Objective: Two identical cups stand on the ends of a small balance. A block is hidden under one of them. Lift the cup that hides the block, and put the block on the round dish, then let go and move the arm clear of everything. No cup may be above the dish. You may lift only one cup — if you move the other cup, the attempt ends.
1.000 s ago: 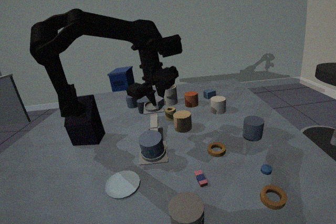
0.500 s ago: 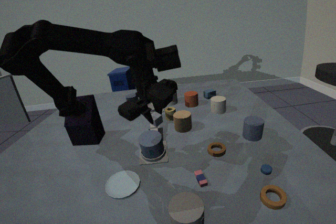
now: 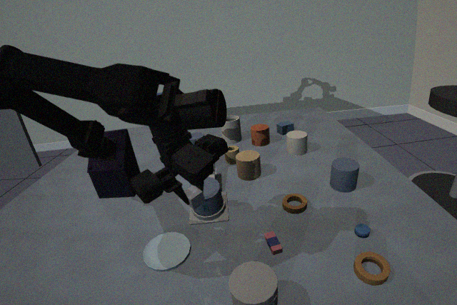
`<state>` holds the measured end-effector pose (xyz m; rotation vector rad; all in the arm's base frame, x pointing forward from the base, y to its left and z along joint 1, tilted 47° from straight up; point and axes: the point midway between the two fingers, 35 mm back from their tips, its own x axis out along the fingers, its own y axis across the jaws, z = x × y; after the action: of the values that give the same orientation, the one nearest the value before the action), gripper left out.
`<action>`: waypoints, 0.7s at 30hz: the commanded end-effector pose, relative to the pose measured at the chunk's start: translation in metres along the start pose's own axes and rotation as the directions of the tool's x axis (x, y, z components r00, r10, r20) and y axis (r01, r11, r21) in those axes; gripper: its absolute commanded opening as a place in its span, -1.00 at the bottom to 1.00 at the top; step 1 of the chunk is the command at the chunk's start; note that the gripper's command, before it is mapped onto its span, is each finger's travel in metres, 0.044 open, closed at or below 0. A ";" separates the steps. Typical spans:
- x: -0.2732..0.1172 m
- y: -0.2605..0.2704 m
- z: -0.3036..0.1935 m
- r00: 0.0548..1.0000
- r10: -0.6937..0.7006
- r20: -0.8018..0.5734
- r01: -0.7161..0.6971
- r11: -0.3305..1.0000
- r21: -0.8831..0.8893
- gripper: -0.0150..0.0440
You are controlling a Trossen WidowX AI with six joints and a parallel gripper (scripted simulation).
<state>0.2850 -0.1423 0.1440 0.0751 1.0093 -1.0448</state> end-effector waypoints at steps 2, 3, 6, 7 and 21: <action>0.006 -0.038 -0.001 0.999 -0.050 0.003 0.050 0.999 -0.017 -0.49; 0.007 -0.045 -0.002 0.998 -0.061 0.001 0.061 0.998 -0.020 -0.49; 0.010 -0.067 -0.007 0.996 -0.094 -0.004 0.094 0.995 -0.031 -0.49; 0.011 -0.074 -0.008 0.994 -0.105 -0.006 0.105 0.994 -0.035 -0.49; 0.041 -0.087 -0.011 0.993 -0.122 -0.009 0.121 0.992 -0.040 -0.49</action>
<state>0.2189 -0.2029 0.1530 -0.0089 1.0436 -1.1404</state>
